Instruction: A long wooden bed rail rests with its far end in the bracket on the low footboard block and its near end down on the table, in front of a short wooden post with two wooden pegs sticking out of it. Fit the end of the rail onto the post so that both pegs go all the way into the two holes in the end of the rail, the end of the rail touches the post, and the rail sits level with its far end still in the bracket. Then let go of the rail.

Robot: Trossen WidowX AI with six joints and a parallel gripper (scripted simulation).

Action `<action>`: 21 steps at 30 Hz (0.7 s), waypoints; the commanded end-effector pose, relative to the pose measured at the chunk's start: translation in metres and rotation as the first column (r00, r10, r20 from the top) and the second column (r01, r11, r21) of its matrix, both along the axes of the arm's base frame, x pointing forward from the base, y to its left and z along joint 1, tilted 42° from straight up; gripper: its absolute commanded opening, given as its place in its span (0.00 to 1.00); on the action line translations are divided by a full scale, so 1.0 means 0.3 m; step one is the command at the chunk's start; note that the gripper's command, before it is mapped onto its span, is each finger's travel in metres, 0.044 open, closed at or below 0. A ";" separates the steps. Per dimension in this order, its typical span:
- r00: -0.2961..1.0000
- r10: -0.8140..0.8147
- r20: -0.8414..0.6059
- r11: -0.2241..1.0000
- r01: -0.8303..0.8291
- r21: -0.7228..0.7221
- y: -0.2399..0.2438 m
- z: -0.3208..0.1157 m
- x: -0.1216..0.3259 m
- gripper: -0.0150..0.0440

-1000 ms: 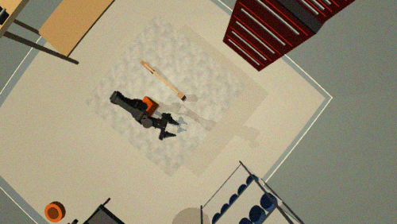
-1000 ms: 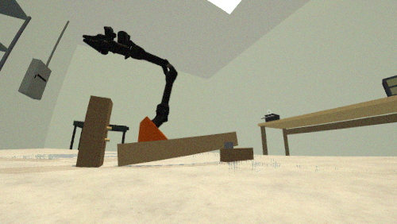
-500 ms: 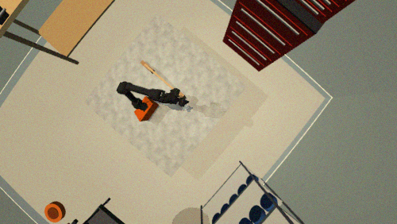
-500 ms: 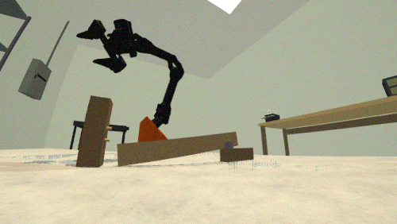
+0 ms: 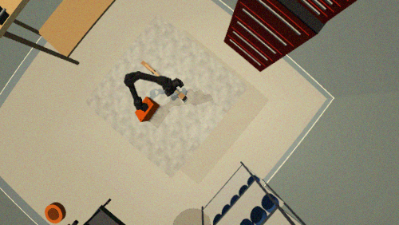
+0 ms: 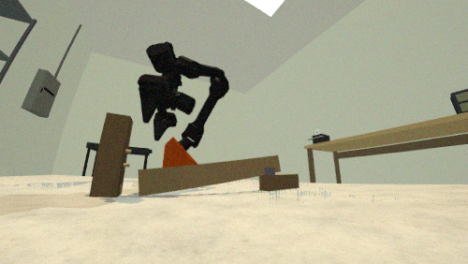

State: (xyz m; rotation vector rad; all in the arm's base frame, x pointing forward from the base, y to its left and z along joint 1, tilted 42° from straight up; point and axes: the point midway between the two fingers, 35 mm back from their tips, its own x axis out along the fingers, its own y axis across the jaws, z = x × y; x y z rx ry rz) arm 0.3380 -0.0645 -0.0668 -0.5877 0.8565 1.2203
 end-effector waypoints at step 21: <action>0.938 0.343 0.050 0.931 -0.346 0.115 0.287 -0.076 -0.082 1.00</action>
